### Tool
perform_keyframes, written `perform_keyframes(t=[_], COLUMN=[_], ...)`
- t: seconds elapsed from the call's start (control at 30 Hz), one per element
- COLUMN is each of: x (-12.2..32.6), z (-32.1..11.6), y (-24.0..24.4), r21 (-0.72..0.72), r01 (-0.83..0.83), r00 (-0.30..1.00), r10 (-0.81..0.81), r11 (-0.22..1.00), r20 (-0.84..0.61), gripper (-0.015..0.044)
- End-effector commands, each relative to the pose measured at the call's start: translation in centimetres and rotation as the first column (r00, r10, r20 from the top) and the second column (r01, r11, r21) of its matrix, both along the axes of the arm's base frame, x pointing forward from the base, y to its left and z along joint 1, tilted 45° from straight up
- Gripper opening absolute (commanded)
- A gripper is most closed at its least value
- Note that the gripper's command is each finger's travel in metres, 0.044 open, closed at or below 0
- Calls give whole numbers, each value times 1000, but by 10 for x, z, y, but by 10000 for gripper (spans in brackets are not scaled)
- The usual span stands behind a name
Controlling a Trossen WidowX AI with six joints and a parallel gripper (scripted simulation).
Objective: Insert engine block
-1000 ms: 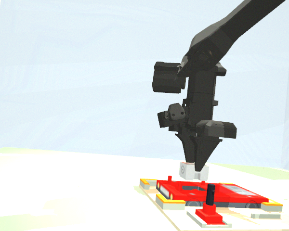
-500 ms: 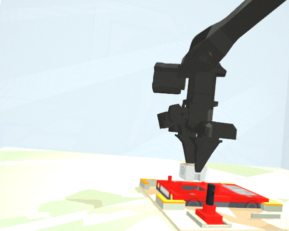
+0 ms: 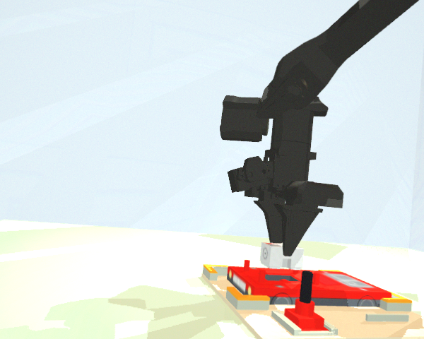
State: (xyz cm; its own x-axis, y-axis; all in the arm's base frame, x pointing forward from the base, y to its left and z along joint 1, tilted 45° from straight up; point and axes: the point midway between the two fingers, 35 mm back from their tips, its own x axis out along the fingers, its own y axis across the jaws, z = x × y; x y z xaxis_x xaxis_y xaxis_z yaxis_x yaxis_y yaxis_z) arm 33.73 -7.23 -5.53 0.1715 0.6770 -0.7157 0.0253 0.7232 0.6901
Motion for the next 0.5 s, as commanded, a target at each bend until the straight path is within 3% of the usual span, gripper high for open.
perform_keyframes(t=[0.0, 0.47], x=[0, 1], z=[-1, -2], y=[0, 1], r21=[0, 0], r01=[5, 6], r00=[1000, 1000], r10=[-5, -6], r11=[1000, 1000], r20=[-1, -2], gripper=[159, 159])
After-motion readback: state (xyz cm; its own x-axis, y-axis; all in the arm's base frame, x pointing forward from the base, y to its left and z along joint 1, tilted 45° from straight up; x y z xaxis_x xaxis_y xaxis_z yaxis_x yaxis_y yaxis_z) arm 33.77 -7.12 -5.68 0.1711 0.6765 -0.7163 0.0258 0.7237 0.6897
